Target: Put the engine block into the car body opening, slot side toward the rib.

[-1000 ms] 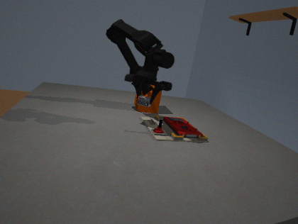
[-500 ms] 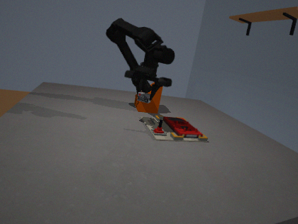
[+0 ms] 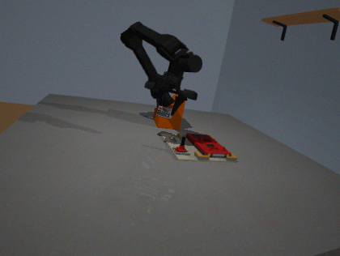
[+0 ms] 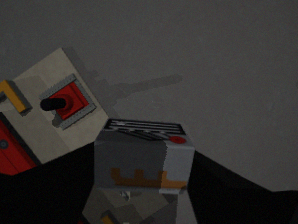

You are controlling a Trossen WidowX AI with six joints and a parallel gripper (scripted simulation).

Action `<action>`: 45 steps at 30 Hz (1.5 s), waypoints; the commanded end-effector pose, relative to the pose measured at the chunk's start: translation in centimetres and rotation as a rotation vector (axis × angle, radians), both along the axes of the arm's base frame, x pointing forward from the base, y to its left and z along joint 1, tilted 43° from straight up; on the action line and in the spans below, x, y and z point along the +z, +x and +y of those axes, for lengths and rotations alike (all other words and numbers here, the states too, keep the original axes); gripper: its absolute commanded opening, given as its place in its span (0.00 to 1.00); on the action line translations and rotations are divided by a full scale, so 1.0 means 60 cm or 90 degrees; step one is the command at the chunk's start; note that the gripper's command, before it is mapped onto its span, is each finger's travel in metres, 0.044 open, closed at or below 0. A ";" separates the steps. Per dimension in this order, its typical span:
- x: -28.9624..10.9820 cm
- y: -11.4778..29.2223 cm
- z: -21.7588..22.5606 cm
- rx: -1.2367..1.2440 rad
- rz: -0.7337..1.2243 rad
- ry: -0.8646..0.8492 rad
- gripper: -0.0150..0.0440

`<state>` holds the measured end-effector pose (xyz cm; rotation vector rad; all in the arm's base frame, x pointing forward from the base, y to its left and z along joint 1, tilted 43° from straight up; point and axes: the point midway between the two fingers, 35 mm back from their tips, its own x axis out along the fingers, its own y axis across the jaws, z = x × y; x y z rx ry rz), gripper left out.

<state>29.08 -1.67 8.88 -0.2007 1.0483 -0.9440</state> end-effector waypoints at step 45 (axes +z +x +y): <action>-0.058 -0.030 -0.024 0.246 -0.267 -0.249 0.25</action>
